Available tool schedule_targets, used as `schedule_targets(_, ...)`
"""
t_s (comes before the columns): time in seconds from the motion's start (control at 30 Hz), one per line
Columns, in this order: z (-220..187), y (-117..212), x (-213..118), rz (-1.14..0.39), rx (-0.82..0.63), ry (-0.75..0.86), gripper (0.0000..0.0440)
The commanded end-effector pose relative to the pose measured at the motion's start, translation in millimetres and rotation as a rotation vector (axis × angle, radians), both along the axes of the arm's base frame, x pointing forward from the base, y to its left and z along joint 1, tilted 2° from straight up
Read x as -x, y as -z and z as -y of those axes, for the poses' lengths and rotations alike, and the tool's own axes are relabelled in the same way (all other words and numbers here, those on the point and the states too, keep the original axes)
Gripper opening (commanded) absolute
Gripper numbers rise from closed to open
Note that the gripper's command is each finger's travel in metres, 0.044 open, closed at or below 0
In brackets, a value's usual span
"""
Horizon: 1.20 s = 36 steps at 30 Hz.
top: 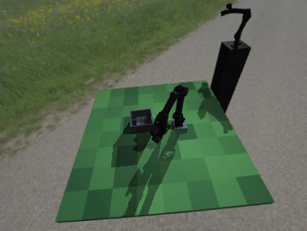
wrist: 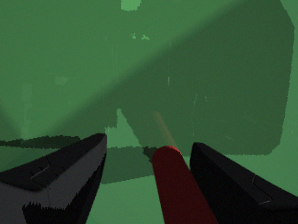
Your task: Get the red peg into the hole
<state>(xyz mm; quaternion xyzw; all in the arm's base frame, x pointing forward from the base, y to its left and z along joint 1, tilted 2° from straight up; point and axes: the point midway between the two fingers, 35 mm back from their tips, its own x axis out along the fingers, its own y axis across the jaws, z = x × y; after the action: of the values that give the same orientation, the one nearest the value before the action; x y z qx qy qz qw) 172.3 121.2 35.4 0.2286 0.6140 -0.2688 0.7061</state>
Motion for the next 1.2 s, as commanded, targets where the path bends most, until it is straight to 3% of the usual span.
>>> schedule_targets(0.0,3.1,5.1,3.0,-0.033,0.017,0.007,0.0080)
schedule_targets(0.13,3.5,6.6,2.2,-0.048,0.032,0.011,0.0000)
schedule_targets(0.8,32.8,-95.2,-43.3,0.173,0.097,0.054,0.0000)
schedule_targets(1.17,68.9,-120.8,-72.0,0.252,0.134,0.191,0.0000)
